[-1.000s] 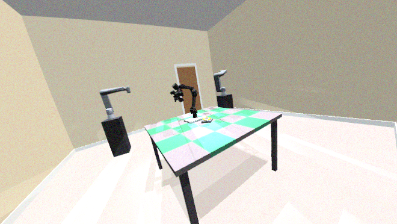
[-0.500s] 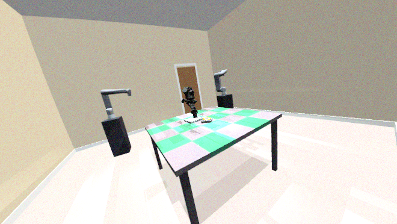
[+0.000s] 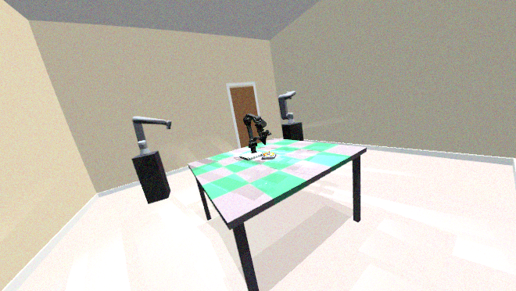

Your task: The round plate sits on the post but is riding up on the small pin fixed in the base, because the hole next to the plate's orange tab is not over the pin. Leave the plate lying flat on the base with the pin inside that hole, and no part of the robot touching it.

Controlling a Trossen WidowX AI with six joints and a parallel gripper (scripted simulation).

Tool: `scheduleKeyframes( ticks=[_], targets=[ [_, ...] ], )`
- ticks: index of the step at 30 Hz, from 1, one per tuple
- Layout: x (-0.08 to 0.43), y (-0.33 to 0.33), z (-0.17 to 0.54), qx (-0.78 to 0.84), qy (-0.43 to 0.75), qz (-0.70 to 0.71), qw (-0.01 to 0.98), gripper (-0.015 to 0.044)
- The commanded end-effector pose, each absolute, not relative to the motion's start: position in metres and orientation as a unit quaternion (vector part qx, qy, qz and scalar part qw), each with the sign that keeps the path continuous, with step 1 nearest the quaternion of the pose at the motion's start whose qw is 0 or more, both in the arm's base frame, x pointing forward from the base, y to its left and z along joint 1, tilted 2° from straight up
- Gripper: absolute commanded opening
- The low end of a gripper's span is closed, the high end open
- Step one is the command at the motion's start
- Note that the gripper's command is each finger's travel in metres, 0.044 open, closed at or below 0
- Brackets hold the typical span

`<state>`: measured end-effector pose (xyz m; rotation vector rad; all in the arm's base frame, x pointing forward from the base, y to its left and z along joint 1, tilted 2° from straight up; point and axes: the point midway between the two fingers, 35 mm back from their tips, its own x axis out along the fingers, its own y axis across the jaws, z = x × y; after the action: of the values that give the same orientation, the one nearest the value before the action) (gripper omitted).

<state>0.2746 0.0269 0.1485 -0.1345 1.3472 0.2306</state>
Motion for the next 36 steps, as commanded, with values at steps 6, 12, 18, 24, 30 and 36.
scheduleKeyframes(
  ticks=[6, 12, 18, 24, 30, 36],
  targets=[
    [0.232, 0.094, 0.107, -0.052, 0.704, 0.067, 0.705, 0.0],
    [0.231, 0.102, 0.104, -0.053, 0.709, 0.061, 0.701, 0.0],
    [0.231, 0.102, 0.089, -0.053, 0.709, 0.061, 0.701, 0.0],
    [0.231, 0.102, 0.062, -0.053, 0.709, 0.061, 0.701, 0.0],
    [0.23, 0.102, 0.056, -0.053, 0.709, 0.061, 0.701, 0.0],
    [0.226, 0.098, 0.056, -0.053, 0.709, 0.061, 0.701, 0.0]
  ],
)
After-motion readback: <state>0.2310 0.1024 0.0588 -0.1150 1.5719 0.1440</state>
